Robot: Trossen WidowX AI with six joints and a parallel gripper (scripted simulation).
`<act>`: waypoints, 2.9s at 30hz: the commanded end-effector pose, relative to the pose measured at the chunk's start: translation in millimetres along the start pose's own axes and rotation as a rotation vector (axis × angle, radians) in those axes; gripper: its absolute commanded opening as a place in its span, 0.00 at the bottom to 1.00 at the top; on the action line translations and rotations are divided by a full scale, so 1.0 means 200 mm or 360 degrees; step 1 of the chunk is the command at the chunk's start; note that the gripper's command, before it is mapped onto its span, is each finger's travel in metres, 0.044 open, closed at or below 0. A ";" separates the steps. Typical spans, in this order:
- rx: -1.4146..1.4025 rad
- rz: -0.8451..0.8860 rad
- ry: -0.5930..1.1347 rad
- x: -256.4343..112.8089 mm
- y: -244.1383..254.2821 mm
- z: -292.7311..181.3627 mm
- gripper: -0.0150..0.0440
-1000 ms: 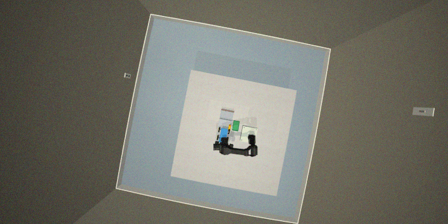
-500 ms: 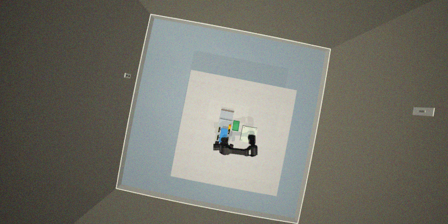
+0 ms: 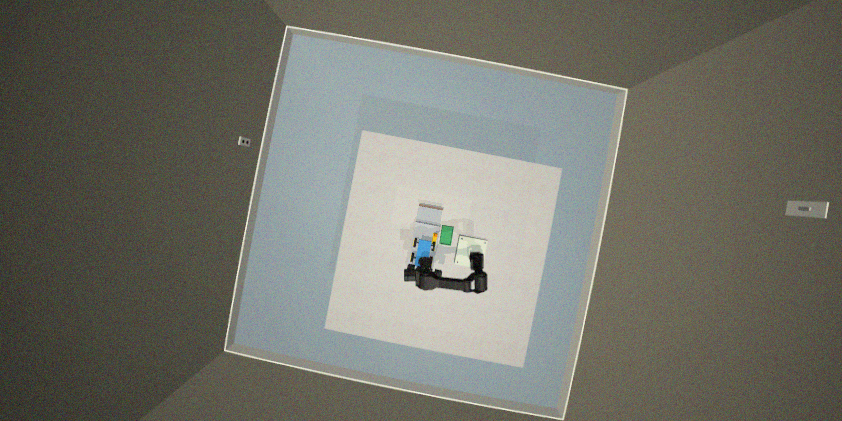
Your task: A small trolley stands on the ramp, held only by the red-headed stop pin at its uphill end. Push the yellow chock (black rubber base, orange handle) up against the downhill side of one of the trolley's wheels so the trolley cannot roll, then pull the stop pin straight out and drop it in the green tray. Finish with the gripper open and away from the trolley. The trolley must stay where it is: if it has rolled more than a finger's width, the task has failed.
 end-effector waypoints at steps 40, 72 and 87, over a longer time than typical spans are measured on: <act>-0.0013 0.0015 0.0007 -0.08 0.00 -0.01 0.25; -0.0013 0.0015 0.0007 -0.13 0.00 -0.03 0.25; -0.0013 0.0015 0.0008 -0.14 0.00 -0.06 0.25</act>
Point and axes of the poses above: the point midway between the two fingers, 35 mm back from their tips, its own x axis out along the fingers, its own y axis across the jaws, z = x × y, the point moved 5 cm from there along -x, back along the fingers, and after that the axes turned 3 degrees about x, right-handed, at the moved point
